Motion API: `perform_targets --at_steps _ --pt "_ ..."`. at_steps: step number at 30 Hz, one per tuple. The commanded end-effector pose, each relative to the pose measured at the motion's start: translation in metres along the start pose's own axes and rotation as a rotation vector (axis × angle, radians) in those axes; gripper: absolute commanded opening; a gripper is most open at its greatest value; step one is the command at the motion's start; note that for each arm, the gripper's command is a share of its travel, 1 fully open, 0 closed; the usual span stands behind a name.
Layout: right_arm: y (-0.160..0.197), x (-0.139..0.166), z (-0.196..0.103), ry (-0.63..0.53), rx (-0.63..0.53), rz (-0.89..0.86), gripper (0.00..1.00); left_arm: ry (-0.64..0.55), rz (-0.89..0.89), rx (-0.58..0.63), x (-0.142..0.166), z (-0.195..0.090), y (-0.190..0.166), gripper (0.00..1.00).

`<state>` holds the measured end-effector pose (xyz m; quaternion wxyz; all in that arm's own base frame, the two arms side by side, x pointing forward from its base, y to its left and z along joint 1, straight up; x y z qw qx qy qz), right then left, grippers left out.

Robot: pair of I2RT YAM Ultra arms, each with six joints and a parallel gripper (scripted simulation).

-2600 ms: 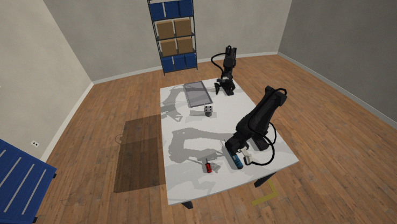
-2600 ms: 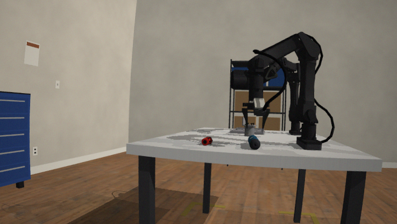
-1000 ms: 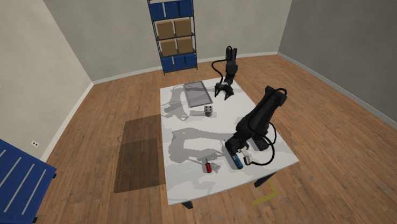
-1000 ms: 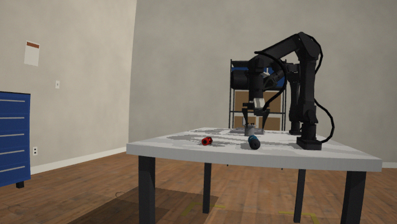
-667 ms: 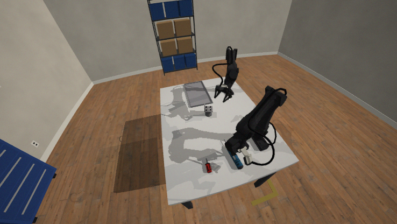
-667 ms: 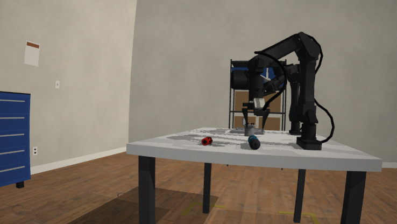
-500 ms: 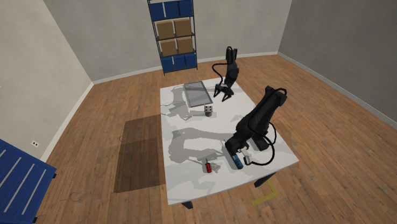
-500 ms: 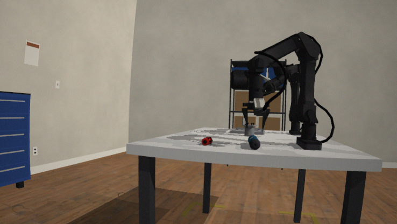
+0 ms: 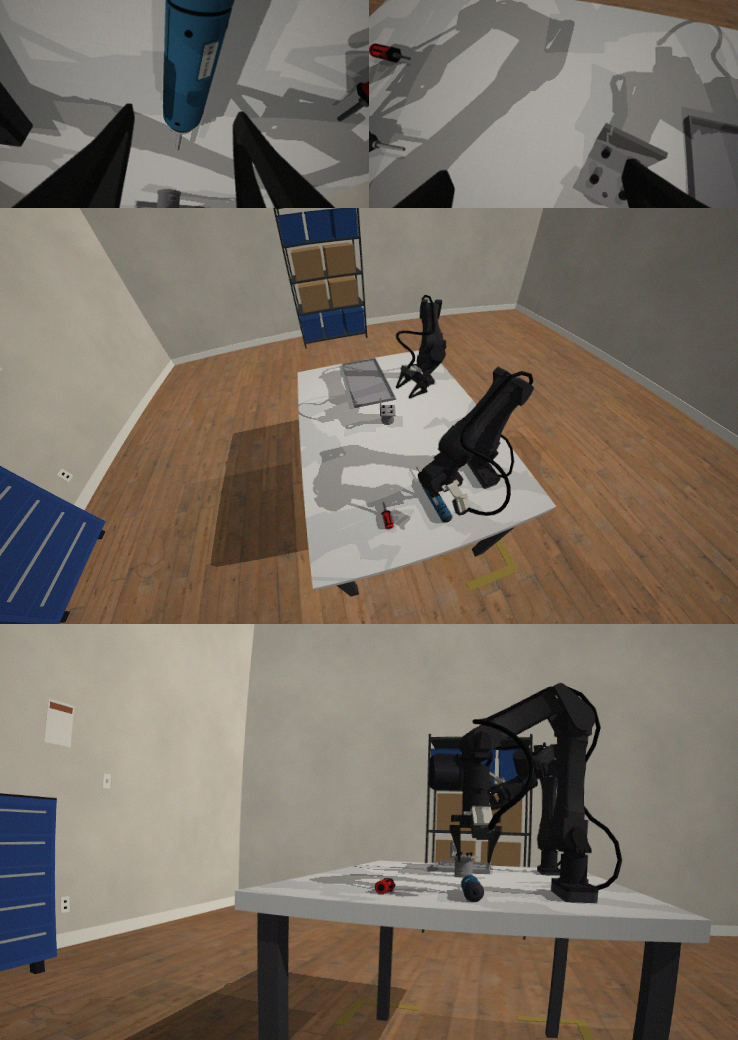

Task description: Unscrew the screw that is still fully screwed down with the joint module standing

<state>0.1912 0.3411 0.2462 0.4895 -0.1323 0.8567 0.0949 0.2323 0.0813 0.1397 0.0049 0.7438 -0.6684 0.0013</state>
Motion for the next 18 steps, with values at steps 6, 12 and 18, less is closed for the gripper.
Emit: perform_targets --at_steps 6,12,18 --pt "-0.012 0.012 -0.009 -0.116 0.106 0.054 0.86 -0.026 0.002 0.013 0.000 -0.008 -0.005 0.65" --pt "-0.018 0.021 -0.010 -0.152 0.157 0.065 0.86 -0.026 0.002 0.013 0.000 -0.008 -0.005 0.65" --pt "-0.024 0.028 -0.012 -0.184 0.191 0.072 0.86 -0.026 0.002 0.013 0.000 -0.008 -0.005 0.65"
Point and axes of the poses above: on each arm, the point where the finger pads meet when closed, its own z axis out along the fingers, its own y axis across the jaws, x = y × z, the point moved 8 cm from there along -z, back along the fingers, and after that the axes turned 1 degree about -z, right-handed, at the moved point
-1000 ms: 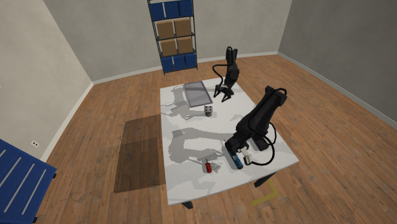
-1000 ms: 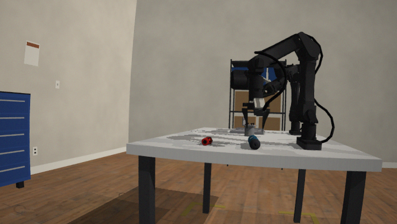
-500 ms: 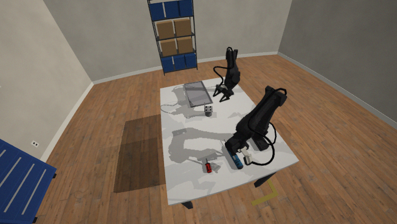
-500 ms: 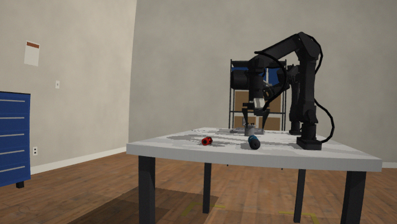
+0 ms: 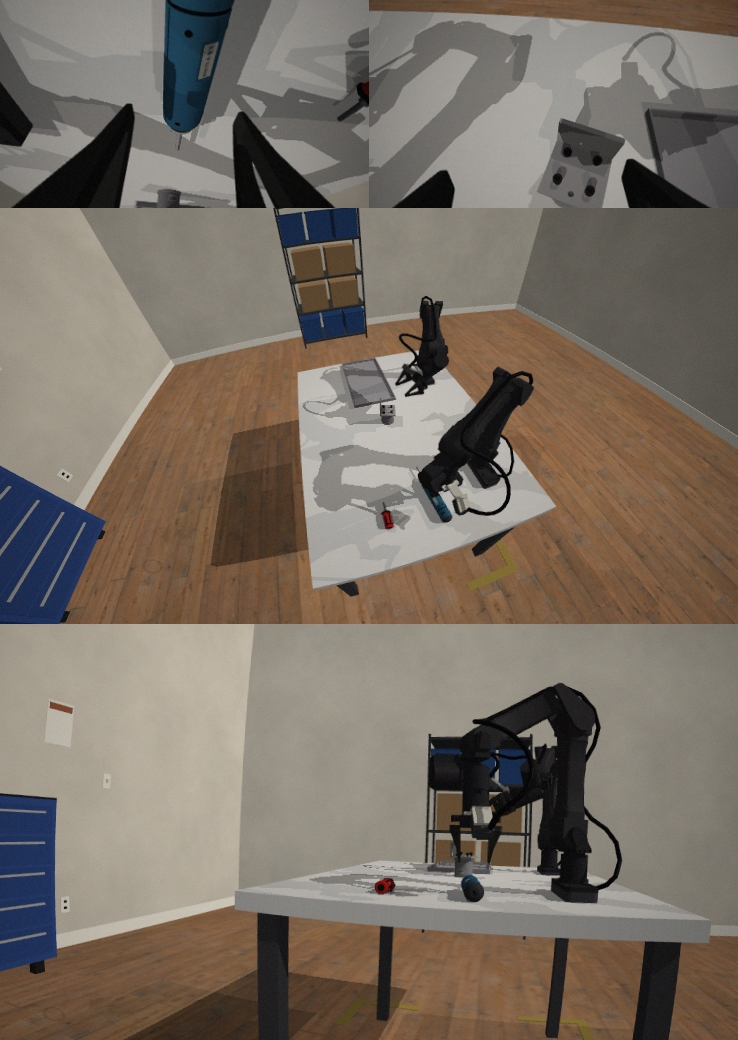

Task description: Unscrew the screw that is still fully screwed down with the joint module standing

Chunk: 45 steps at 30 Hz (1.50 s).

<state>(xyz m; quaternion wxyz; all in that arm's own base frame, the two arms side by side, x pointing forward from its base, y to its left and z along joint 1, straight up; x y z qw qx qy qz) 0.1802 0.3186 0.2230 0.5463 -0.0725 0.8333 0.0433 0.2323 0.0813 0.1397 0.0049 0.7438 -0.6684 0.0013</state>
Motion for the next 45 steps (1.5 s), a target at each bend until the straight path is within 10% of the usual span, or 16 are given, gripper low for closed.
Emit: perform_targets --at_steps 1,45 --pt "-0.008 0.000 -0.008 -0.075 0.046 0.043 0.86 -0.026 0.002 0.013 0.000 -0.008 -0.005 0.65" --pt "-0.024 0.040 -0.002 -0.182 0.155 0.073 0.86 -0.026 0.002 0.013 0.000 -0.008 -0.005 0.65"
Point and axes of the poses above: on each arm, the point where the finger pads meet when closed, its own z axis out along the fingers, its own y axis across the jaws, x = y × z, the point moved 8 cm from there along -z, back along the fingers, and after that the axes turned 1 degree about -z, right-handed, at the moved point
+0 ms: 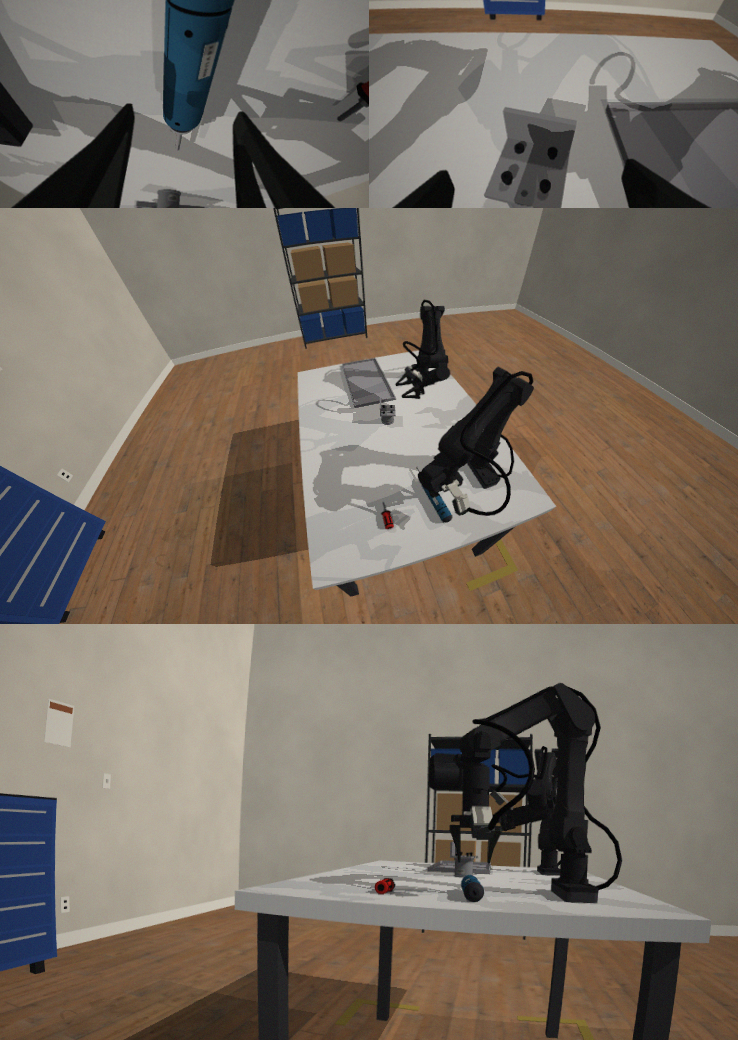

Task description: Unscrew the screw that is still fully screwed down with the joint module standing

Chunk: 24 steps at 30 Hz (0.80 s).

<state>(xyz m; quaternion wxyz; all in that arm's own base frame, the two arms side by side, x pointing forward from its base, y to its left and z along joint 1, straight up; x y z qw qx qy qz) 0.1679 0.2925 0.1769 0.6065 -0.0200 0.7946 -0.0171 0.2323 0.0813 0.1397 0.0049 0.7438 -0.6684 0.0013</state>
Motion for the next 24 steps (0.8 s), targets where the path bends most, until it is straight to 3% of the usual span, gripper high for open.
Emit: perform_targets --at_steps 1,3,5,15,20,21,24 --pt "0.004 -0.019 -0.005 -0.045 -0.012 0.096 0.86 -0.026 0.002 0.013 0.000 -0.008 -0.005 0.65" --pt "0.004 -0.019 -0.005 -0.045 -0.012 0.096 0.86 -0.026 0.002 0.013 0.000 -0.008 -0.005 0.65" --pt "0.002 0.006 0.000 -0.028 0.004 0.031 0.86 -0.026 0.002 0.013 0.000 -0.008 -0.005 0.65" --pt "0.002 0.030 0.007 -0.028 0.005 0.029 0.86 -0.026 0.002 0.013 0.000 -0.008 -0.005 0.65" --pt "0.007 0.009 0.003 -0.046 -0.013 0.097 0.86 -0.026 0.002 0.013 0.000 -0.008 -0.005 0.65" --pt "0.003 0.031 0.007 -0.030 0.003 0.035 0.86 -0.026 0.002 0.013 0.000 -0.008 -0.005 0.65" --pt "0.002 0.040 0.009 -0.028 0.004 0.029 0.86 -0.026 0.002 0.013 0.000 -0.008 -0.005 0.65"
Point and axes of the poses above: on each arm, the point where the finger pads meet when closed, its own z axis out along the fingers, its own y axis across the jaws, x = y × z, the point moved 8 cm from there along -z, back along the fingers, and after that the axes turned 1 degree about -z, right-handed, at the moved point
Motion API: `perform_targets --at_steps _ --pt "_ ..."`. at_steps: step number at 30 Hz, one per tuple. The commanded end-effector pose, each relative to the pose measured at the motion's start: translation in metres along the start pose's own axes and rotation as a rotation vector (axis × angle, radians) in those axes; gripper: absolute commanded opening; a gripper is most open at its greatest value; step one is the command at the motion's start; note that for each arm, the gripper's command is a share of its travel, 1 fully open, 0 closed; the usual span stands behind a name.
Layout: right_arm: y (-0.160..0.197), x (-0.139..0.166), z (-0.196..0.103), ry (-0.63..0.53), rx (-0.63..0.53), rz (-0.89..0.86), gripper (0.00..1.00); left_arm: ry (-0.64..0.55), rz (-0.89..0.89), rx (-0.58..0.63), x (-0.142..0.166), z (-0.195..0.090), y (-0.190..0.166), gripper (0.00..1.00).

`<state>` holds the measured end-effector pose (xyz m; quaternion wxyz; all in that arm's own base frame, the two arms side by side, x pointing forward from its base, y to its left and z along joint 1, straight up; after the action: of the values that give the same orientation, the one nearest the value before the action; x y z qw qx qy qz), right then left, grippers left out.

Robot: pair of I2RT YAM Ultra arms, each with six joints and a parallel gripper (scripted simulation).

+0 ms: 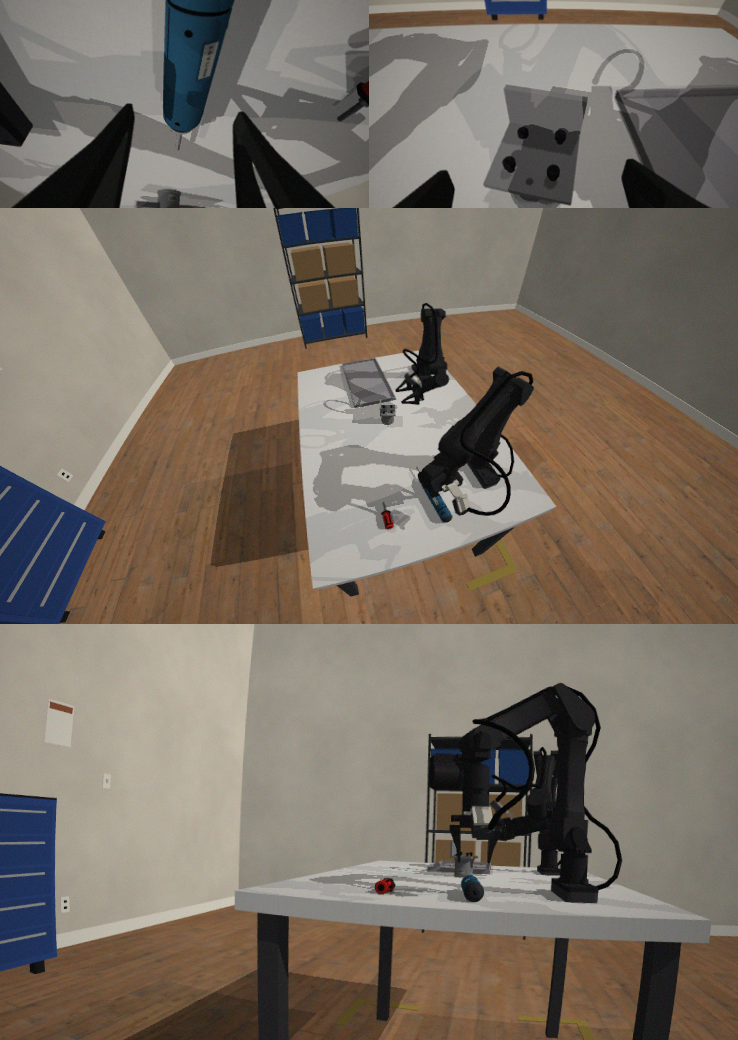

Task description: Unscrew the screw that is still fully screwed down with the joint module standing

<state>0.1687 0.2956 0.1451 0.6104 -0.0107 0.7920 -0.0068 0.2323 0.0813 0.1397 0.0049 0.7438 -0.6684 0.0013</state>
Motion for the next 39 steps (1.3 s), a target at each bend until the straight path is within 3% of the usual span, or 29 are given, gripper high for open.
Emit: perform_targets --at_steps 1,8,13,15,25,30,32,39 --pt "-0.003 0.012 0.001 -0.019 0.009 0.001 0.86 -0.026 0.002 0.013 0.000 -0.008 -0.005 0.65" --pt "-0.003 0.028 0.005 -0.019 0.009 0.001 0.86 -0.026 0.002 0.013 0.000 -0.008 -0.005 0.65" --pt "0.003 0.011 0.002 -0.034 -0.005 0.058 0.86 -0.026 0.002 0.013 0.000 -0.008 -0.005 0.65" --pt "-0.003 0.033 0.006 -0.019 0.009 0.001 0.86 -0.026 0.002 0.013 0.000 -0.008 -0.005 0.65" --pt "-0.003 0.057 0.012 -0.019 0.009 0.000 0.86 -0.026 0.002 0.013 0.000 -0.008 -0.005 0.65" --pt "0.002 0.042 0.010 -0.032 -0.003 0.051 0.86 -0.026 0.002 0.013 0.000 -0.008 -0.005 0.65" --pt "-0.003 0.062 0.013 -0.019 0.009 0.001 0.86 -0.026 0.002 0.013 0.000 -0.008 -0.005 0.65" --pt "-0.003 0.078 0.018 -0.019 0.009 0.000 0.86 -0.026 0.002 0.013 0.000 -0.008 -0.005 0.65"
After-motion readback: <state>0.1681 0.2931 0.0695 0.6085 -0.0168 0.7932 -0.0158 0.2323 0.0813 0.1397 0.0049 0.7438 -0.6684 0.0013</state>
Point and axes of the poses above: on each arm, the point where the finger pads meet when closed, its own z axis out along the fingers, its own y axis across the jaws, x = y × z, the point moved 8 cm from there along -z, back along the fingers, and after that the axes turned 1 degree about -z, right-handed, at the moved point
